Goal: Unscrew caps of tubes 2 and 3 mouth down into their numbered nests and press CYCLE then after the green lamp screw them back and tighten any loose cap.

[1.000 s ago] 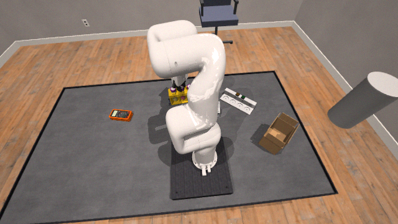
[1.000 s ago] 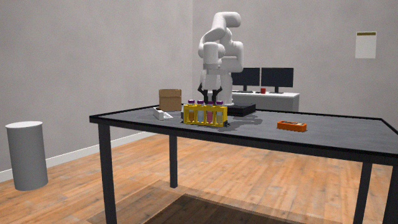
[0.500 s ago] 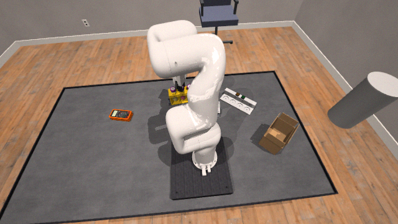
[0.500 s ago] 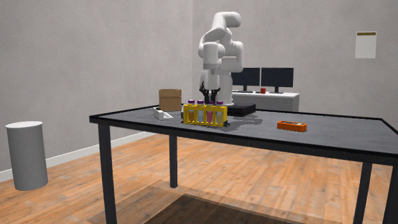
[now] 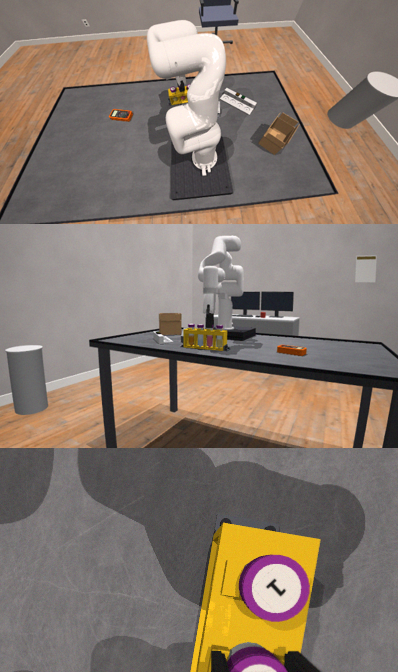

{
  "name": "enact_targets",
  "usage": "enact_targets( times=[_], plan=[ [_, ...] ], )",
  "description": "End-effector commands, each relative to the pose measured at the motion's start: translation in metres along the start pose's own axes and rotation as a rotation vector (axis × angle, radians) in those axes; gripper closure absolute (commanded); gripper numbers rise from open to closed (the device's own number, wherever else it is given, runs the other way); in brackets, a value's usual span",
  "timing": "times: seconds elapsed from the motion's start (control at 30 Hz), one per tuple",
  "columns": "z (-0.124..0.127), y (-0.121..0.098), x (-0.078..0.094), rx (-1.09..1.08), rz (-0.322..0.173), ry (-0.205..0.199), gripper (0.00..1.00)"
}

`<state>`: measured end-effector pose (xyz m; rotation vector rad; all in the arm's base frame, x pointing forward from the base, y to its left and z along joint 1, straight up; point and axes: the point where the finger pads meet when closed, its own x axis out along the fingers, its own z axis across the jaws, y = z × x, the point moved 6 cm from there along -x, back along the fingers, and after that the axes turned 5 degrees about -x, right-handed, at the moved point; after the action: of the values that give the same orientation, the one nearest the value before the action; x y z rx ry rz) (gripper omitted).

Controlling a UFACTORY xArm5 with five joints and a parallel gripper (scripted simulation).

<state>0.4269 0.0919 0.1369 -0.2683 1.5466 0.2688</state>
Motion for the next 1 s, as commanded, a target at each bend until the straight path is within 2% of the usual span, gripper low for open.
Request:
enact_targets(
  times=[0.0,0.23,0.5,0.53,0.93,0.97],
  plan=[
    [0.0011,-0.0004,-0.0015,-0.203,0.004,-0.004,1.0],
    [0.0011,-0.0004,-0.0016,-0.553,0.003,-0.005,1.0],
    [0.0011,-0.0004,-0.0017,-0.624,0.003,-0.005,1.0],
    [0.0011,-0.0004,-0.0017,-0.624,0.003,-0.005,0.54],
    [0.0011,-0.0004,-0.0017,-0.624,0.003,-0.005,0.54],
    [0.0011,-0.0004,-0.0017,-0.541,0.003,-0.005,0.54]
  ],
)
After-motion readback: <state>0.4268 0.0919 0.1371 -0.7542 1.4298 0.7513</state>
